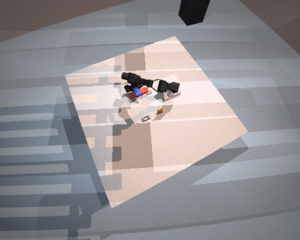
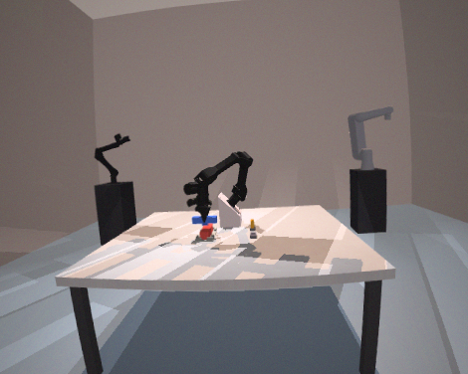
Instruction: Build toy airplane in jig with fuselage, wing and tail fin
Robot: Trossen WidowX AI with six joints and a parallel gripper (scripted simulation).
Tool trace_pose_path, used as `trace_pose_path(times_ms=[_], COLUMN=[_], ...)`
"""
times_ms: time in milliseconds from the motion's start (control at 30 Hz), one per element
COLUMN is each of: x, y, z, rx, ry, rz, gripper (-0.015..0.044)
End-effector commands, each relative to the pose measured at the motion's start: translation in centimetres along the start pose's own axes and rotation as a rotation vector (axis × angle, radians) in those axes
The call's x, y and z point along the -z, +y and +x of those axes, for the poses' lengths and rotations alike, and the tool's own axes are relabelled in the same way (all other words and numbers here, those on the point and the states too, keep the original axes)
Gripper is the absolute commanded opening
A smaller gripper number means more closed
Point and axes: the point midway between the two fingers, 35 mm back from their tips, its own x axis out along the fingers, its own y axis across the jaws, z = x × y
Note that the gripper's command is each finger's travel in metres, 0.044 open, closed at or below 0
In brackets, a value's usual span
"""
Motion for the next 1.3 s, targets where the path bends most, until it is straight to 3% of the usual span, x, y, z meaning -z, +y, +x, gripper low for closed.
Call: trace_pose_path(times_ms=[0,600,833,1000,1267], x=[0.0,0.0,0.0,0.0,0.0], y=[-0.1,-0.1,-0.1,-0.1,-0.1], z=[0.5,2.4,2.3,2.3,2.3], rx=[-0.005,-0.005,-0.003,-0.003,-0.003], ry=[0.004,0.006,0.003,0.003,0.003], rz=[0.009,0.009,0.001,0.001,0.001], gripper=[0.0195,0.0195,0.0148,0.0017,0.0227])
